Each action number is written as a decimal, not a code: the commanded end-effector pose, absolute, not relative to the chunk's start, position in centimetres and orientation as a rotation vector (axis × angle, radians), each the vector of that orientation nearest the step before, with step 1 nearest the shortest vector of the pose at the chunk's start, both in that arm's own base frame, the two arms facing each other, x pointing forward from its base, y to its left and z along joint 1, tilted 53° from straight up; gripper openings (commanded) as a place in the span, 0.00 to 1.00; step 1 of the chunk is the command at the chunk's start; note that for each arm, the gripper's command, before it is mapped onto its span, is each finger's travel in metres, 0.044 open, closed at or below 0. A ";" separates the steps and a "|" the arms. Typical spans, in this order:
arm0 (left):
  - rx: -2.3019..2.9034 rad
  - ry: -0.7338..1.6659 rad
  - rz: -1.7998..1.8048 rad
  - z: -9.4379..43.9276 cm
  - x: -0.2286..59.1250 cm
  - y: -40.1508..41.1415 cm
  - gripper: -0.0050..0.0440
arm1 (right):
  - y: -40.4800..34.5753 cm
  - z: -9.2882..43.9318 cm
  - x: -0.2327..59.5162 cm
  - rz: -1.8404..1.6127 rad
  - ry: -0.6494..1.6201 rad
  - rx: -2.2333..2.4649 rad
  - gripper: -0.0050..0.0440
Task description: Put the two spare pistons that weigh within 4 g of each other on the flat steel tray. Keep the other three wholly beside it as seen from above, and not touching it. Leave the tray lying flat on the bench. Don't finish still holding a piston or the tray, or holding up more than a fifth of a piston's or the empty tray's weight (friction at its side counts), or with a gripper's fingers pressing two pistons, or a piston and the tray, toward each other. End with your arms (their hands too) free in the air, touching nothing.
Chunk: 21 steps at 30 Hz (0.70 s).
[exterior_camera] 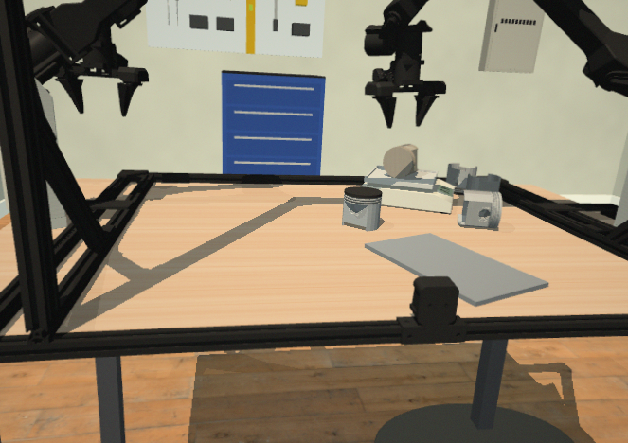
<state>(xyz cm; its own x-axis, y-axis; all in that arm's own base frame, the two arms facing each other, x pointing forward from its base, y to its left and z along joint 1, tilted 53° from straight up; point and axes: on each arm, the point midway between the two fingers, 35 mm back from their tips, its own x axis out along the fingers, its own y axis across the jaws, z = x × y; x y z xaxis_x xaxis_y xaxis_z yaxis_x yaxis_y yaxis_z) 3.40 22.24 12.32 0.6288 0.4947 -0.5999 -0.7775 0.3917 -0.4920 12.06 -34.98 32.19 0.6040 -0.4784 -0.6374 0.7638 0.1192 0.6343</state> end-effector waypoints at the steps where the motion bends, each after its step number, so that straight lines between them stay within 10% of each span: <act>1: -0.830 0.386 0.832 12.3 3.4 22.2 1.00 | -34.7 32.5 12.1 -0.896 0.338 1.014 0.87; 21: -0.830 0.386 0.832 12.3 3.4 22.2 1.00 | -34.7 32.5 12.1 -0.770 0.466 0.613 0.87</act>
